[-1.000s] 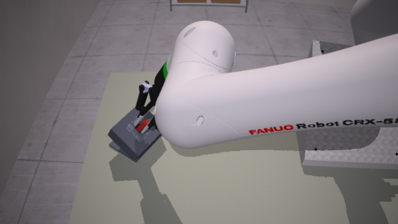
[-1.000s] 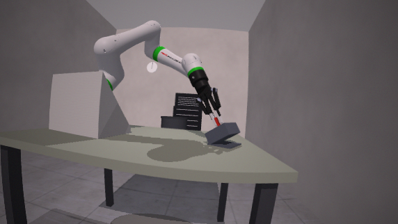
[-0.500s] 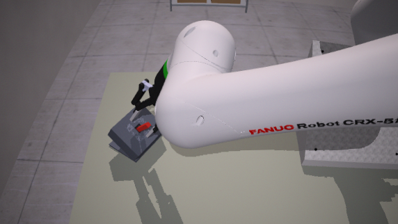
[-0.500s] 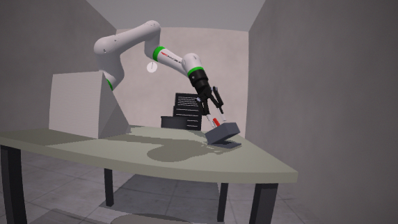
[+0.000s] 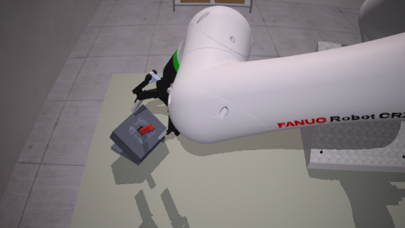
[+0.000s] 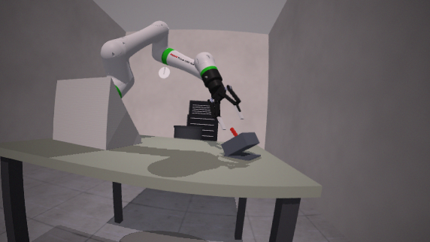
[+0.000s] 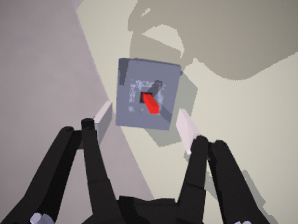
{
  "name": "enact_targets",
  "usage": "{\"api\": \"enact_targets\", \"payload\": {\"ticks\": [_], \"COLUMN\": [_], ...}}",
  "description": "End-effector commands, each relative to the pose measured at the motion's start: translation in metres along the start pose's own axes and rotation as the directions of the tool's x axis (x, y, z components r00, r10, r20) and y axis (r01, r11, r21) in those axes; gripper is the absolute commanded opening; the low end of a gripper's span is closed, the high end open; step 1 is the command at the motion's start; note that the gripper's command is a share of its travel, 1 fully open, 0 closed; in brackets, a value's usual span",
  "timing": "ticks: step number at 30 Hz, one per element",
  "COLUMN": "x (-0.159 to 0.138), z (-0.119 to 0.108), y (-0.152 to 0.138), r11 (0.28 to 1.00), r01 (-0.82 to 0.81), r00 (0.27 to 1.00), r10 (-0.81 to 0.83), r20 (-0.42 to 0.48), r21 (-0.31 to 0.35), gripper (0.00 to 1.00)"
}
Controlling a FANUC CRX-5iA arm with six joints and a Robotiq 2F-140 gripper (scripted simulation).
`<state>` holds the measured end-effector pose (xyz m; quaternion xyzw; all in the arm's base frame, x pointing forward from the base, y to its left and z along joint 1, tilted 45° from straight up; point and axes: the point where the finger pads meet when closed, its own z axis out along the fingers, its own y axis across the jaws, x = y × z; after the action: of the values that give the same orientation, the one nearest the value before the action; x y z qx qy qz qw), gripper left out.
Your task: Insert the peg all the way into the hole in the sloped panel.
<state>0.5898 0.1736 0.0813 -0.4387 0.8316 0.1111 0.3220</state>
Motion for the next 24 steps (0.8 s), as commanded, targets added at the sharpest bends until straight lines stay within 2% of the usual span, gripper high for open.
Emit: {"api": "enact_targets", "payload": {"ticks": [1, 13, 24], "x": [0.0, 0.001, 0.001], "z": [-0.005, -0.045, -0.057], "y": [0.0, 0.001, 0.0], "r11": [1.0, 1.0, 1.0], "r01": [0.0, 0.0, -0.001], "r00": [1.0, 1.0, 1.0], "r10": [0.0, 0.0, 0.001], "r20": [0.0, -0.002, -0.002], "r21": [0.0, 0.002, 0.002], "gripper": [0.64, 0.86, 1.0]}}
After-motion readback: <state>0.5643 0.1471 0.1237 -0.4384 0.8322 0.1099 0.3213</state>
